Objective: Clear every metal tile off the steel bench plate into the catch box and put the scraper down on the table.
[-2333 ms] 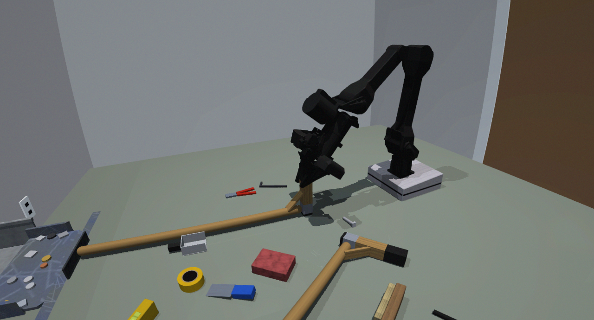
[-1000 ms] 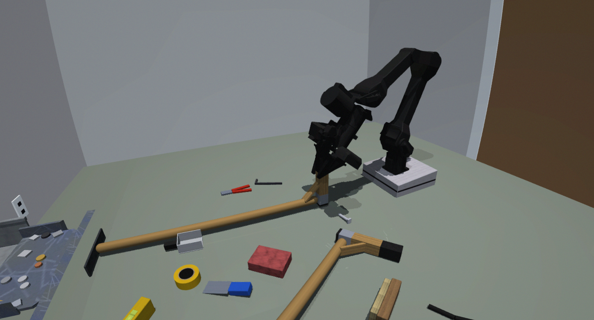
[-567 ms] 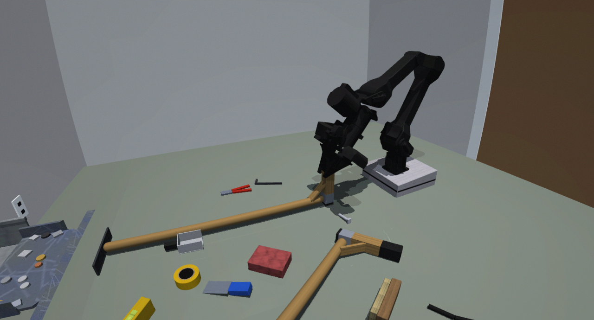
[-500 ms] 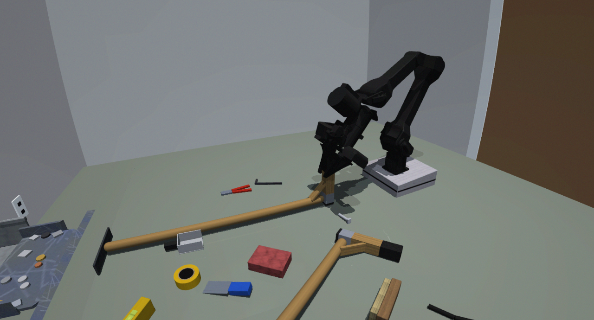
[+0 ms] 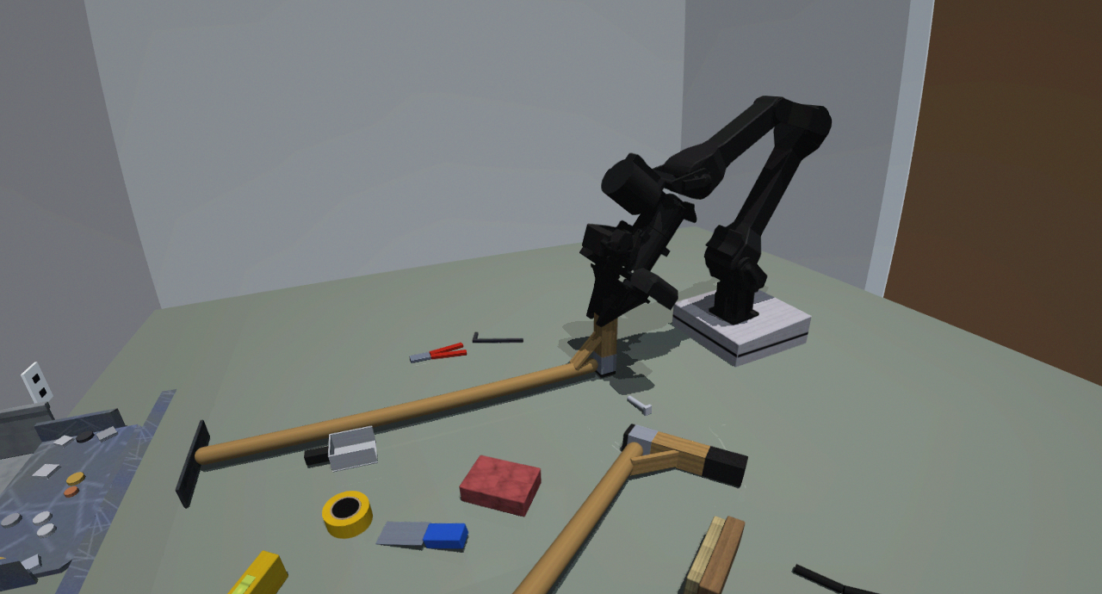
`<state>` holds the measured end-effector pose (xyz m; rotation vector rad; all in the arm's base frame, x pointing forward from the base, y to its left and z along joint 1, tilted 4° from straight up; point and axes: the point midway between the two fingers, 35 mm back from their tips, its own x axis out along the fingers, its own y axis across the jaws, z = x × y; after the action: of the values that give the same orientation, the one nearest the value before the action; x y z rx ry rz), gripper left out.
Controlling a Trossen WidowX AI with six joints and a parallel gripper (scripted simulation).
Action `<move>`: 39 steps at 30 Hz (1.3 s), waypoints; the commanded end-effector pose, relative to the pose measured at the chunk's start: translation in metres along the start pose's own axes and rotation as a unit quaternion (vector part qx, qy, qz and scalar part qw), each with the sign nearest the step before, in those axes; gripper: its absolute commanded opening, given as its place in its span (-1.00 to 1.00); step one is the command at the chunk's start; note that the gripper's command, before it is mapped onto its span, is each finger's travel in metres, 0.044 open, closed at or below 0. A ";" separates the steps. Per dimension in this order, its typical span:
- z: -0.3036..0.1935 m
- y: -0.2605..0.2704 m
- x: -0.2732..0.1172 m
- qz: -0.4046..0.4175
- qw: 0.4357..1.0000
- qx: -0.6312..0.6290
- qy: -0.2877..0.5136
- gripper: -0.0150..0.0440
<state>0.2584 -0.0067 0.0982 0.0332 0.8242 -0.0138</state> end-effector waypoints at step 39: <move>0.004 -0.035 0.001 -0.002 1.000 -0.001 -0.002 -0.49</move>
<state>0.2557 -0.0401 0.0948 0.0312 0.8316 -0.0141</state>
